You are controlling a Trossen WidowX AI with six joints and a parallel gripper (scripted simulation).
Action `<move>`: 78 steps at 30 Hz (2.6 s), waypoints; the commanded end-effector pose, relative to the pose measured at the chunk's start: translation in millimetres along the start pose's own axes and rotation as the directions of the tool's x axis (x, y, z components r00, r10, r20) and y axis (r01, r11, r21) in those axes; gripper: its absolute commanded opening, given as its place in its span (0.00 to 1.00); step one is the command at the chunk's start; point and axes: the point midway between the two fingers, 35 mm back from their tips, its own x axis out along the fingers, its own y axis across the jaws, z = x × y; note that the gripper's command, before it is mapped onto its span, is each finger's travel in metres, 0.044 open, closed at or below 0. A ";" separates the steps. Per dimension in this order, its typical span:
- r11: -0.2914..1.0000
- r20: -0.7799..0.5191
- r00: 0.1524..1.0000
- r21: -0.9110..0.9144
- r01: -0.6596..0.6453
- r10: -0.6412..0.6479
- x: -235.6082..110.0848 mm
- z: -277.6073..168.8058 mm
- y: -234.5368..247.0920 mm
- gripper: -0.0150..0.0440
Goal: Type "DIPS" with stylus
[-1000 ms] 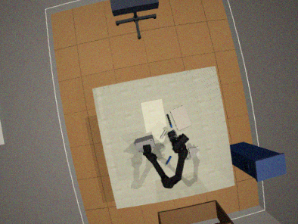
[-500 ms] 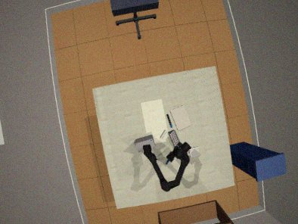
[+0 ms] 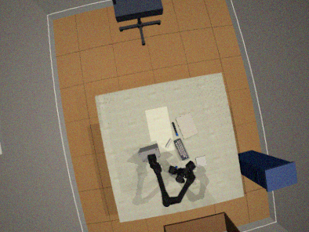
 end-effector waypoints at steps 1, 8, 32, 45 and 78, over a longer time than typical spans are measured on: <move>0.991 0.034 0.999 0.137 0.000 -0.004 6.8 15.7 -3.2 0.51; 0.991 0.034 0.999 0.137 0.000 -0.004 8.0 15.1 -3.1 0.51; 0.990 0.035 0.999 0.138 -0.001 -0.004 29.7 4.5 -2.0 0.51; 0.990 0.035 0.999 0.138 -0.001 -0.003 41.5 -1.0 -1.5 0.51; 0.989 0.031 1.000 0.146 -0.002 -0.003 59.3 -10.4 1.5 0.31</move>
